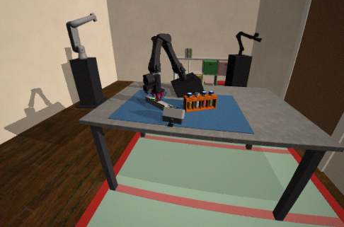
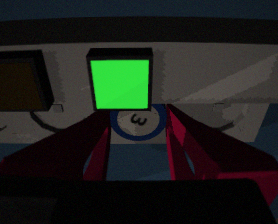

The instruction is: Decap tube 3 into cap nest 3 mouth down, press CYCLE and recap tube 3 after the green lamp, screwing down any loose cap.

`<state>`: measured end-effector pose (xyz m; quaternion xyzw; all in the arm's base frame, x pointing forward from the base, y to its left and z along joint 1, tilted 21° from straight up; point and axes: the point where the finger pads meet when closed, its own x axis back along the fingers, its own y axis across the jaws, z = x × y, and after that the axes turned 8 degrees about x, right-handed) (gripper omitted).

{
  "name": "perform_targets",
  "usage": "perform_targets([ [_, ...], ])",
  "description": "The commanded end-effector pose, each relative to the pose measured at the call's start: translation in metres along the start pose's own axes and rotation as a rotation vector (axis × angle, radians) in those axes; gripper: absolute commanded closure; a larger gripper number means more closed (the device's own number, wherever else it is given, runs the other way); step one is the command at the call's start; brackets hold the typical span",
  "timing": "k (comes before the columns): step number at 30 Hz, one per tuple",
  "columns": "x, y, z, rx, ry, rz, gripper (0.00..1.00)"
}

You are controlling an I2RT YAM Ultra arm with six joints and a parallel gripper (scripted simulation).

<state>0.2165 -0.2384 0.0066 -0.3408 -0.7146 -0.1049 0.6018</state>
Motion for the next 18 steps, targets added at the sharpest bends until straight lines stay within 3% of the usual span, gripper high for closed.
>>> perform_targets([
  [1,0.002,0.000,-0.003,0.001,-0.011,0.000,1.00],
  [12,0.002,0.000,-0.003,0.001,-0.011,0.000,1.00],
  [18,0.032,0.000,-0.002,0.001,-0.011,0.000,1.00],
])
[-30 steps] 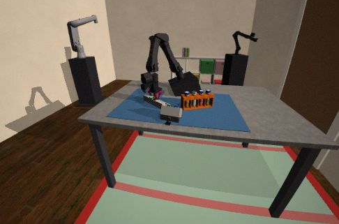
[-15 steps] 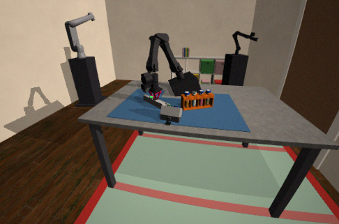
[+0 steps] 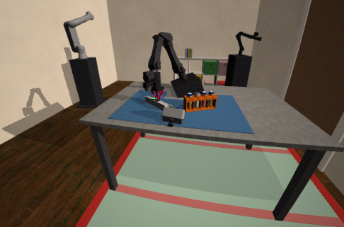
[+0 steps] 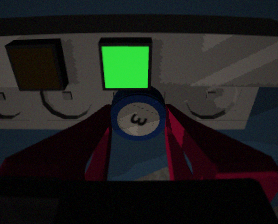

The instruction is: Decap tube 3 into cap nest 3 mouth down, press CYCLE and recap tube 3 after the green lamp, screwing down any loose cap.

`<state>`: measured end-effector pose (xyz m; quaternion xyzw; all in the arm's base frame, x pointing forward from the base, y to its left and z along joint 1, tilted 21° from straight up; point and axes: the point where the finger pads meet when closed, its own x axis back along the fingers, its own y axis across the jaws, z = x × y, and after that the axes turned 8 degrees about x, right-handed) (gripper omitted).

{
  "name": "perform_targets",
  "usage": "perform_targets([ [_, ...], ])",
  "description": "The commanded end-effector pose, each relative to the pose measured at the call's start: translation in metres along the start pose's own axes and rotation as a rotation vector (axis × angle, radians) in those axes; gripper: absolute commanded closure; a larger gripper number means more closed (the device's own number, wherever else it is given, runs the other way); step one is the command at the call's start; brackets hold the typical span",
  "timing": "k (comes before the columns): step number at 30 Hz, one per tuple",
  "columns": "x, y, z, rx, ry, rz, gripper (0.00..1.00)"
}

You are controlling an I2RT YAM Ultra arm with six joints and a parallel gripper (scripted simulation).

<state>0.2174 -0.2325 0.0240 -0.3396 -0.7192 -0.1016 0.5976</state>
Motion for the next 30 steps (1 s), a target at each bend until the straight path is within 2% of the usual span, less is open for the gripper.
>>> perform_targets([
  [1,0.019,-0.001,-0.001,-0.004,0.002,0.001,1.00],
  [3,0.019,-0.001,-0.001,-0.004,0.002,0.001,1.00],
  [18,0.094,-0.001,-0.001,-0.004,0.002,0.001,1.00],
  [20,0.094,-0.001,-0.001,-0.004,0.002,0.001,1.00],
  [26,0.123,-0.001,-0.001,-0.004,0.002,0.000,1.00],
  [30,0.123,-0.001,-0.001,-0.004,0.002,0.000,1.00],
])
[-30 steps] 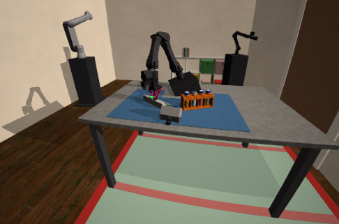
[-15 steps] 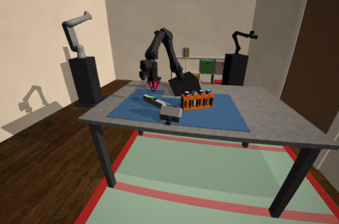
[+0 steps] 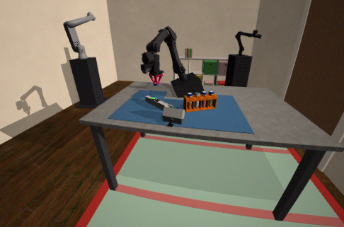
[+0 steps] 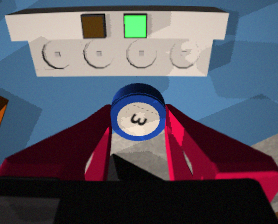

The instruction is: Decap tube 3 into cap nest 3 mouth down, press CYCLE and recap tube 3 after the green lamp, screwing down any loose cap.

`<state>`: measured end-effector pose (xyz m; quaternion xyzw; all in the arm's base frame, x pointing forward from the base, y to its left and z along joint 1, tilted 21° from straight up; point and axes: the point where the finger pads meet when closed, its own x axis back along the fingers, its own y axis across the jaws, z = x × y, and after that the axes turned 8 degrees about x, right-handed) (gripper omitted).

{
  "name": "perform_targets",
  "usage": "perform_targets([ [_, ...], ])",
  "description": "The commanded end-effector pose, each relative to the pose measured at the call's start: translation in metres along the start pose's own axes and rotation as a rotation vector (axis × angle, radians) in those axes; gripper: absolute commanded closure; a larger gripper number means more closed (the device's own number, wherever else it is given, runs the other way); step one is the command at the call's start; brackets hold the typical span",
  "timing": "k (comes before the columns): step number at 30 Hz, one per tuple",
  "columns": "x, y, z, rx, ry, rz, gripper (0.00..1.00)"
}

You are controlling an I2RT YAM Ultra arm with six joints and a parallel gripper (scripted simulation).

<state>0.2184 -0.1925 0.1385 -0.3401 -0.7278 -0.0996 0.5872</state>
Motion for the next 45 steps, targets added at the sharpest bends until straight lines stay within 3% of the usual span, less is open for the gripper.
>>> perform_targets([
  [1,0.003,-0.001,0.008,-0.001,0.029,0.005,1.00],
  [7,0.003,-0.001,0.008,-0.001,0.029,0.005,1.00],
  [17,0.003,0.071,0.029,0.741,0.029,-0.009,1.00],
  [18,0.003,0.071,0.029,0.749,0.030,-0.009,1.00],
  [21,0.003,0.095,0.036,0.983,0.029,-0.014,1.00],
  [24,0.003,0.095,0.036,0.999,0.029,-0.013,1.00],
  [36,0.004,0.176,0.060,1.813,0.023,-0.029,1.00],
  [39,0.004,0.200,0.068,1.825,0.022,-0.030,1.00],
  [41,0.004,0.200,0.068,1.825,0.022,-0.030,1.00],
  [45,0.004,0.232,0.077,1.825,0.021,-0.031,1.00],
])
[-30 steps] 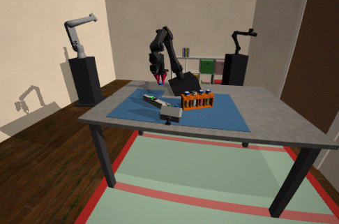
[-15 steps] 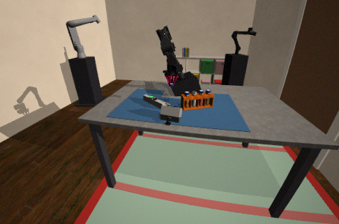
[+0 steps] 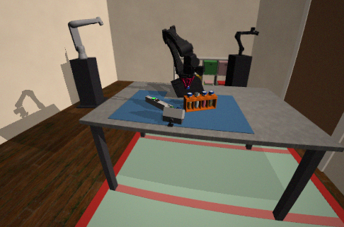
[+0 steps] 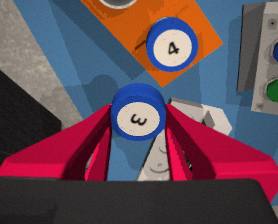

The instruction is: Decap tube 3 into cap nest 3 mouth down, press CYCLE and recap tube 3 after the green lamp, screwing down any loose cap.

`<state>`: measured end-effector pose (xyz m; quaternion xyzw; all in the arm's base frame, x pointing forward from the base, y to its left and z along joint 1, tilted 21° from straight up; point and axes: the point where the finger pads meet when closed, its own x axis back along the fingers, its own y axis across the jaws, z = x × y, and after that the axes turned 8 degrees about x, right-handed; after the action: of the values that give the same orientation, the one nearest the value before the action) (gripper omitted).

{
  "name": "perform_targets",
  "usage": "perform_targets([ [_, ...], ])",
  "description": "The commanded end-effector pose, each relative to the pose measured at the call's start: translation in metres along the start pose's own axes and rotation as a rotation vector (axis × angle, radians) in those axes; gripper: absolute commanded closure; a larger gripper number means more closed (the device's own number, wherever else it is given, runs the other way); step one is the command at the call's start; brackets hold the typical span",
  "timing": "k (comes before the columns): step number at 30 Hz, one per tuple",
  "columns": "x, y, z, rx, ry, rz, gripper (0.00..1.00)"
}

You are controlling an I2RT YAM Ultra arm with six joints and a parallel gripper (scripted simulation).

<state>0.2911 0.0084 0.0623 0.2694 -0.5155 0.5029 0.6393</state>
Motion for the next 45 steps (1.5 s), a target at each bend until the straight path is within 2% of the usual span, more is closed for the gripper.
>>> perform_targets([
  [1,0.005,-0.001,-0.026,-0.007,-0.013,0.013,1.00],
  [6,0.005,0.000,-0.068,-0.007,-0.014,0.013,1.00],
  [7,0.005,0.000,-0.071,-0.007,-0.014,0.013,1.00],
  [16,0.005,0.000,-0.071,-0.007,-0.014,0.013,1.00],
  [25,-0.020,0.000,-0.071,-0.007,-0.014,0.013,1.00],
  [45,-0.020,0.000,-0.072,-0.007,-0.014,0.013,1.00],
])
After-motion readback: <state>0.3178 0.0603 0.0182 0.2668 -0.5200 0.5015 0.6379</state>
